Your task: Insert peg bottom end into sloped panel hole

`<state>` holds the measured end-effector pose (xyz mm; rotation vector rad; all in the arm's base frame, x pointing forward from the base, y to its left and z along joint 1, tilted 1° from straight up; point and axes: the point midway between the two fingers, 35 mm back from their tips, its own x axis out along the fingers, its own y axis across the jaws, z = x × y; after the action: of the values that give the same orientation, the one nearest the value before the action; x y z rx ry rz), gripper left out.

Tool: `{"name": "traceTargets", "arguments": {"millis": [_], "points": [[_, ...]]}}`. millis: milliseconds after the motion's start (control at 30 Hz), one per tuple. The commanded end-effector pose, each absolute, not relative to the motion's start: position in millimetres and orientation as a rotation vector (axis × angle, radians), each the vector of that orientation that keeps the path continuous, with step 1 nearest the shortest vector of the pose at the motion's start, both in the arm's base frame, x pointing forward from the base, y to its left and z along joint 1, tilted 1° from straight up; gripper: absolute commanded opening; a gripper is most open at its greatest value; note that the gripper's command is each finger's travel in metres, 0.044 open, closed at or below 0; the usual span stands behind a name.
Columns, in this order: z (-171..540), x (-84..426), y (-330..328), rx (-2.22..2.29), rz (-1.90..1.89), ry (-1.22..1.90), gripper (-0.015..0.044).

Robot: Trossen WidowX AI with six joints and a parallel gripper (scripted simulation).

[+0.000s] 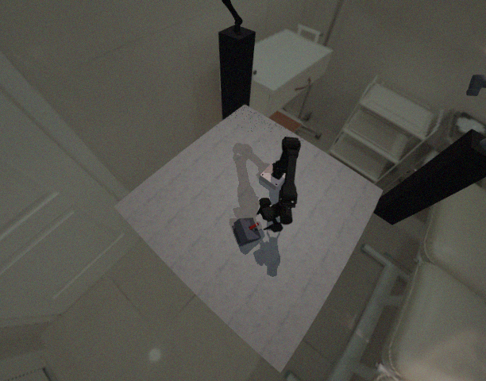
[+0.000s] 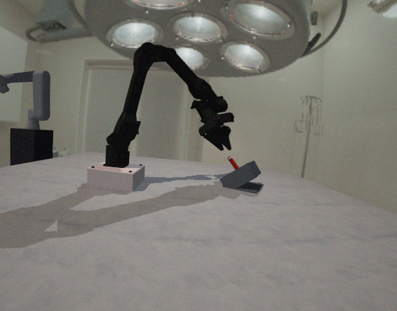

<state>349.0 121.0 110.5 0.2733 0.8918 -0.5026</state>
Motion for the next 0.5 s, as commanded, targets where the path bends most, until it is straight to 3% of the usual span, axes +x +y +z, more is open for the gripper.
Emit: {"name": "traceTargets", "arguments": {"millis": [0,467], "points": [[120.6,344.4,124.9,0.28,-0.503,0.883,0.044],[137.9,326.9,133.5,0.276,-0.503,0.887,0.044]]}}
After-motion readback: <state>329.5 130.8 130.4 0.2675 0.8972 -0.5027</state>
